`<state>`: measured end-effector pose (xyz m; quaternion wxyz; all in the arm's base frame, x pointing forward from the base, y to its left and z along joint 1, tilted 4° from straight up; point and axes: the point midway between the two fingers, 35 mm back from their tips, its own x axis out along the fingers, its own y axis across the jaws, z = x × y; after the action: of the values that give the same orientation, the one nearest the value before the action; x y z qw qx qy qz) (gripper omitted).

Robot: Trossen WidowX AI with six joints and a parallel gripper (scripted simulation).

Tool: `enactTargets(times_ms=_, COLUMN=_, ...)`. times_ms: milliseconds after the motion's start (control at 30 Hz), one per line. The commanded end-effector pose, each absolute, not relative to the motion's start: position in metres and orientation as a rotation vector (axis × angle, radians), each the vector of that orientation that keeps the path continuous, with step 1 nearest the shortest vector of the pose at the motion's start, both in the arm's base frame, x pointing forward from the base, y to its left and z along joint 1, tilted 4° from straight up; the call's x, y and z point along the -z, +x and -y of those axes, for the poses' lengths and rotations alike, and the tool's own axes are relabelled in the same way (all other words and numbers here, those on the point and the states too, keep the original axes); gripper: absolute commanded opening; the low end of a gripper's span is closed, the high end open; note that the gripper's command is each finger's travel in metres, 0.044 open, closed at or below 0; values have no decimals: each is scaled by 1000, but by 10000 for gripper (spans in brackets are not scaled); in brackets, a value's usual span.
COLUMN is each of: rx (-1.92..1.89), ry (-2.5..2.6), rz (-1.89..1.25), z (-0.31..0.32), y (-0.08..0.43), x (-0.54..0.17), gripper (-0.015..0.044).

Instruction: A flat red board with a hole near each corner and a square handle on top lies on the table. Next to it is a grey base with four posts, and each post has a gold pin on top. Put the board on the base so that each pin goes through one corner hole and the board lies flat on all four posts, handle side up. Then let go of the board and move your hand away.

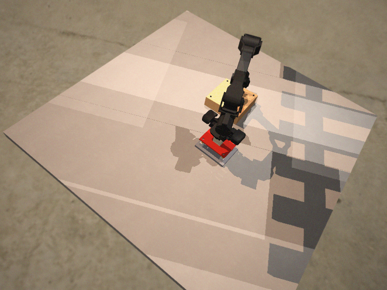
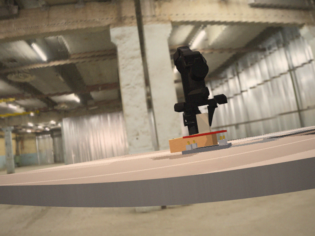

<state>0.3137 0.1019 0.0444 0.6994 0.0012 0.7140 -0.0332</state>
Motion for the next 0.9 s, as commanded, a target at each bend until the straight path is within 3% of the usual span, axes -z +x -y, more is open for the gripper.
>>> enactTargets(times_ms=0, rx=67, ry=-5, rz=-1594, z=-102, y=313, x=-39, gripper=0)
enactTargets(times_ms=867, rx=65, ry=-6, rz=-1591, z=-102, y=313, x=-36, gripper=0)
